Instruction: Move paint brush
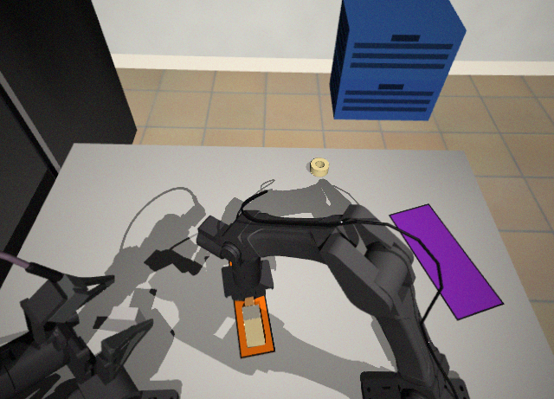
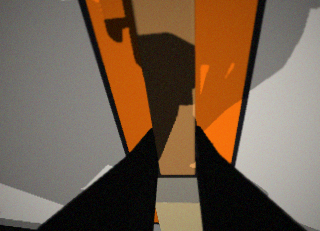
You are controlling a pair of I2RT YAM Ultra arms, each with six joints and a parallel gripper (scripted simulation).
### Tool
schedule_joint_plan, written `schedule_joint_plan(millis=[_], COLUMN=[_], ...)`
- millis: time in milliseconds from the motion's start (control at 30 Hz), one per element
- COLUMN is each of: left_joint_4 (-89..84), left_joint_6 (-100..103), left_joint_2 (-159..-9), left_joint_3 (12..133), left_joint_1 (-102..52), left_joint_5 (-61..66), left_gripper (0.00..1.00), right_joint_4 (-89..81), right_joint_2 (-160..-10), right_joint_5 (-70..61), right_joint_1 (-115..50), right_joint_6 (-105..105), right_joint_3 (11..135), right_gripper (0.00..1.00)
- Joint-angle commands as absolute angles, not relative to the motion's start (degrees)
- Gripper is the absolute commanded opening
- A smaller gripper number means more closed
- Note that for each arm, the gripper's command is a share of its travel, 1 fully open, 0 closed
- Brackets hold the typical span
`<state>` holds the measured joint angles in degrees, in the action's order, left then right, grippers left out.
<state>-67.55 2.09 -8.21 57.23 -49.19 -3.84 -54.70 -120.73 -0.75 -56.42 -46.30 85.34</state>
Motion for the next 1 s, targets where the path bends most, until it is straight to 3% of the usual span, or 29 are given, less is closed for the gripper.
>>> schedule_joint_plan(millis=[0, 333, 433, 467, 500, 967], left_joint_4=[-67.3, -67.3, -67.3, -67.3, -67.3, -67.3], left_joint_6=[1.8, 1.8, 1.8, 1.8, 1.8, 1.8], left_joint_2=[-7.7, -7.7, -7.7, -7.7, -7.7, -7.7], left_joint_3=[57.5, 57.5, 57.5, 57.5, 57.5, 57.5], left_joint_1=[-49.0, -49.0, -49.0, -49.0, -49.0, -49.0], left_joint_5=[-3.3, -3.3, -3.3, -3.3, -3.3, -3.3], left_gripper=[1.0, 1.0, 1.0, 1.0, 1.0, 1.0], right_joint_4=[-53.6, -54.3, -54.3, -54.3, -53.7, -56.1], right_joint_2=[-120.4, -120.3, -120.3, -120.3, -119.5, -117.0], right_joint_5=[-0.4, -0.4, -0.4, -0.4, -0.4, 0.1], right_joint_1=[-56.3, -56.3, -56.3, -56.3, -55.9, -55.1], right_joint_6=[-46.9, -46.5, -46.5, -46.5, -46.8, -45.6], right_joint_3=[84.7, 85.3, 85.3, 85.3, 85.0, 86.9], right_gripper=[0.16, 0.16, 0.5, 0.51, 0.62, 0.64])
